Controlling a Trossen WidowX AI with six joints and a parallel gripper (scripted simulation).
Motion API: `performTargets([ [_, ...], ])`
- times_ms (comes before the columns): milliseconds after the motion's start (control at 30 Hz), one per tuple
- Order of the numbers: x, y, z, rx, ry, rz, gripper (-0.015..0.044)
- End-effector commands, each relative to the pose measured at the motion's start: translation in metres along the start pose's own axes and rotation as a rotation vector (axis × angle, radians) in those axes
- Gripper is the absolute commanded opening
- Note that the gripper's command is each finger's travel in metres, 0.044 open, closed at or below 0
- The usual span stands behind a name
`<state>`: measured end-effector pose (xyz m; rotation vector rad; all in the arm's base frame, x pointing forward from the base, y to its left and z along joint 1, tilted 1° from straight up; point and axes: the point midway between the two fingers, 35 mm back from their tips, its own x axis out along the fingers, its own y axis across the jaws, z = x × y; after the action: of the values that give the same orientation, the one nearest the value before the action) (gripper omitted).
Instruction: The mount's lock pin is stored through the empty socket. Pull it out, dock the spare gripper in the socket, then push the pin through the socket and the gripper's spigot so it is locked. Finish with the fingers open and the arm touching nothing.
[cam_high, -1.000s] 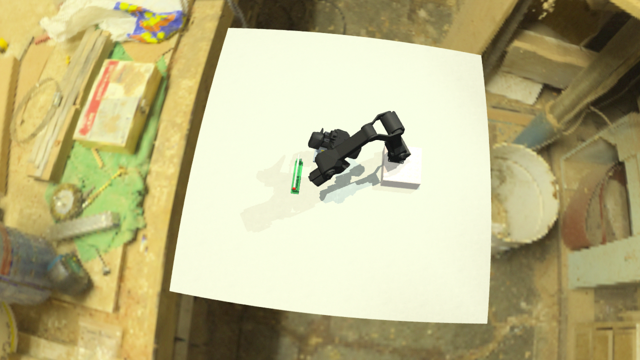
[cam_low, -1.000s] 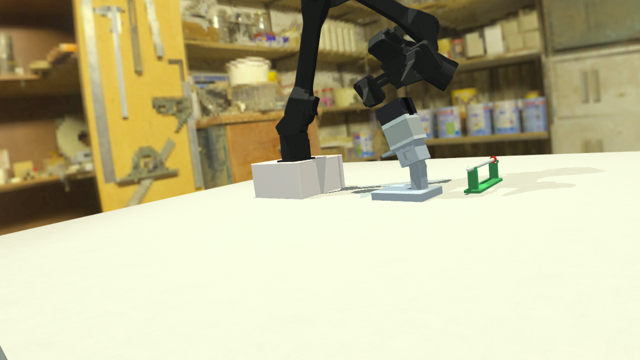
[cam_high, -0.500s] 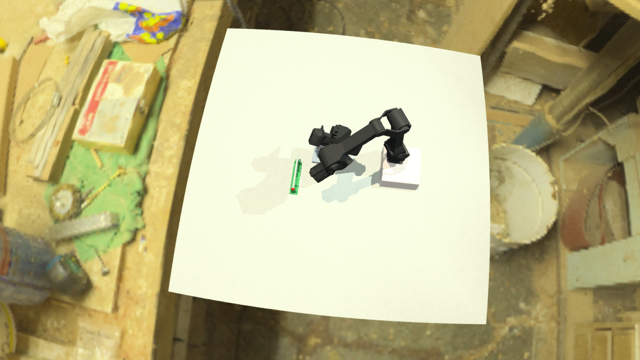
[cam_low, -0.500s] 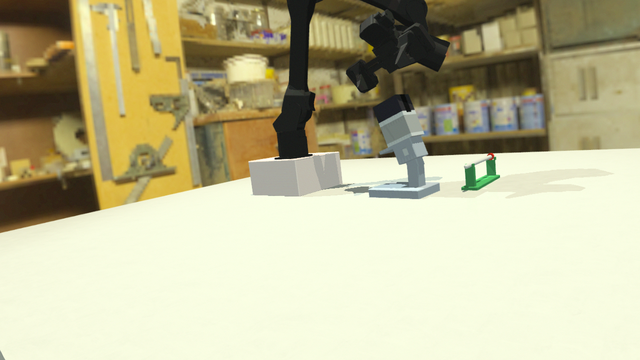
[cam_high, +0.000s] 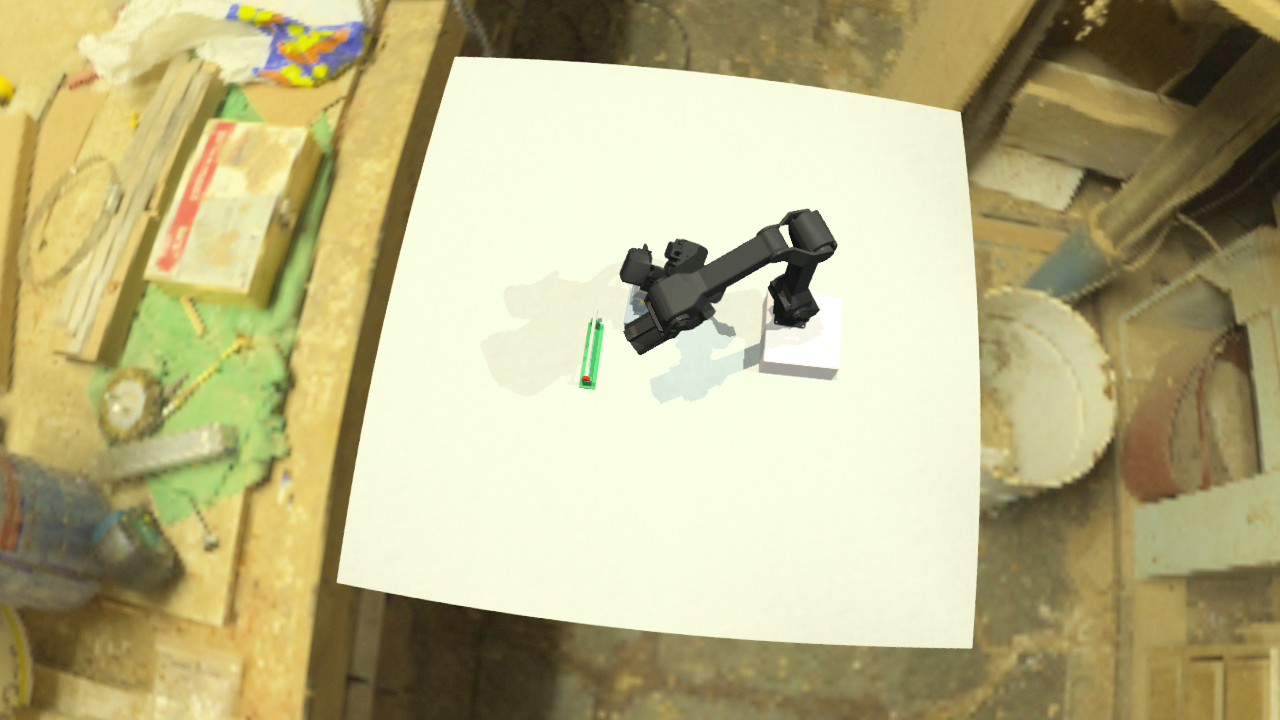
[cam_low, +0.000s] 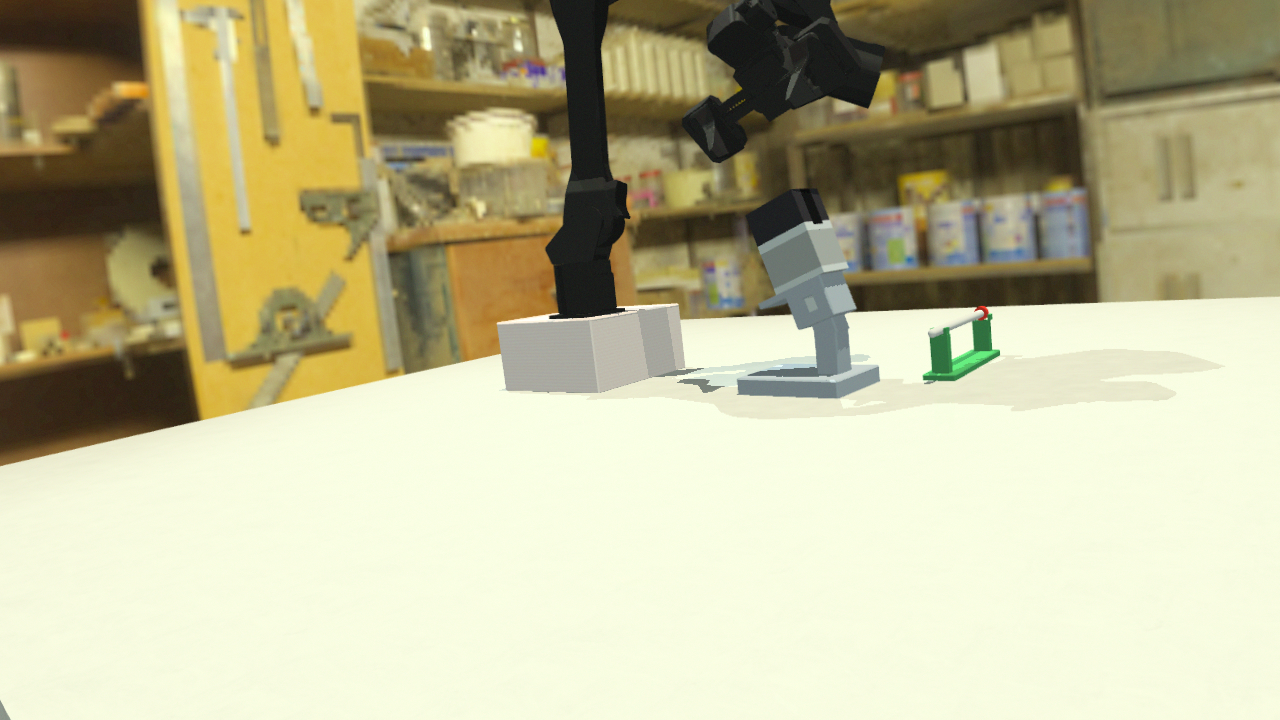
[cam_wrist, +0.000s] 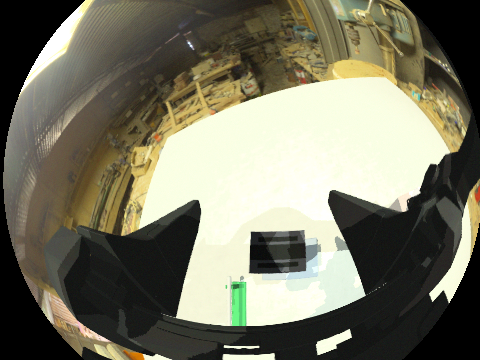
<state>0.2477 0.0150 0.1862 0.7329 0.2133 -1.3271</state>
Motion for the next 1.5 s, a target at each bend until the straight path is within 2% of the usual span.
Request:
performTargets([
  [0,0.001,-0.001,-0.001,-0.001,-0.003,-0.003,0.0440],
  [67,0.001,-0.001,-0.001,-0.001,-0.003,-0.003,0.0440],
  [167,-0.017,-0.001,-0.012,0.005,0.050,0.038,0.0361],
  [400,-0.102,-0.022,-0.054,0.000,0.313,0.188,0.0180],
  [667,-0.110,-0.024,-0.059,-0.061,0.336,0.196,0.0180],
  [967,-0.101,0.000,-0.084,-0.820,0.351,0.177,0.0180],
  [1200,-0.089,0.022,-0.104,-1.409,0.424,0.228,0.0180],
  [1467,-0.078,0.043,-0.121,-1.778,0.500,0.309,0.0180],
])
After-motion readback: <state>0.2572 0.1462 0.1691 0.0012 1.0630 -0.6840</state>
